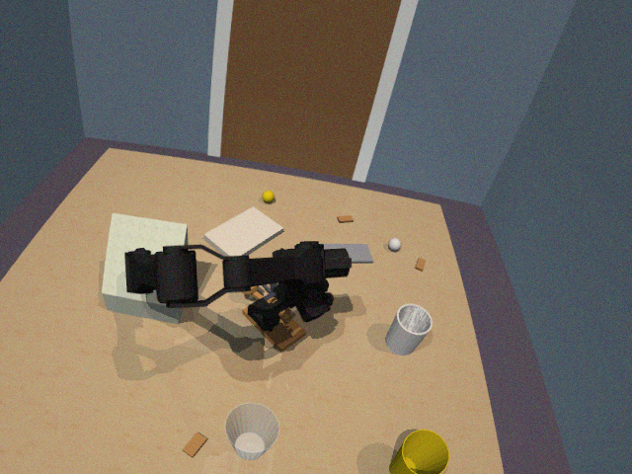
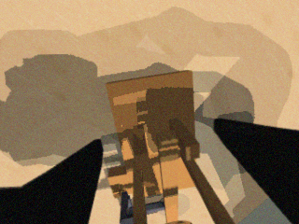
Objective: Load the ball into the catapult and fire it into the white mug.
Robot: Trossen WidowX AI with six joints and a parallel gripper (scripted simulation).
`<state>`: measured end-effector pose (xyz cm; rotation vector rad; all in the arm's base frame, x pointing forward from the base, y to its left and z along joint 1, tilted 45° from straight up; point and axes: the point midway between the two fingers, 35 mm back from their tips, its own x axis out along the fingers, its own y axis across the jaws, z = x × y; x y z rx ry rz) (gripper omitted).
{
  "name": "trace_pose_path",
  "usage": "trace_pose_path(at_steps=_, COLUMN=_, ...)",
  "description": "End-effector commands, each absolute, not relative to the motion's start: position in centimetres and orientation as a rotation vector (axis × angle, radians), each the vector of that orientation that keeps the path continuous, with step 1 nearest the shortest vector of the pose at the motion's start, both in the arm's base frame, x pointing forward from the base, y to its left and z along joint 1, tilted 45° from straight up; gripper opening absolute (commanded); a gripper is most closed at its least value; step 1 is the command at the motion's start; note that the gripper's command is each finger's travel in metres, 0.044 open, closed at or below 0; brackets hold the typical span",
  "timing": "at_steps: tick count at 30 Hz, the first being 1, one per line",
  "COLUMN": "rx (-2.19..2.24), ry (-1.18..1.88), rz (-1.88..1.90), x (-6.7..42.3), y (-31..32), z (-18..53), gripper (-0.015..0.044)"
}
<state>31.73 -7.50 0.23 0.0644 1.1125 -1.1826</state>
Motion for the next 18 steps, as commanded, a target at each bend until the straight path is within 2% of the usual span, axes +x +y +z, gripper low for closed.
trace_pose_path(at_steps=1, rx=0.050, ry=1.120, rz=-1.184, x=31.51, y=-7.98, z=-0.36, gripper=0.0440)
trace_pose_path(at_steps=12, rx=0.049, ry=1.119, rz=-1.185, x=31.32, y=-8.95, z=-1.27, gripper=0.0440)
trace_pose_path(at_steps=18, rx=0.062, ry=1.113, rz=-1.186, x=31.48, y=-8.81, z=-0.99, gripper=0.0282)
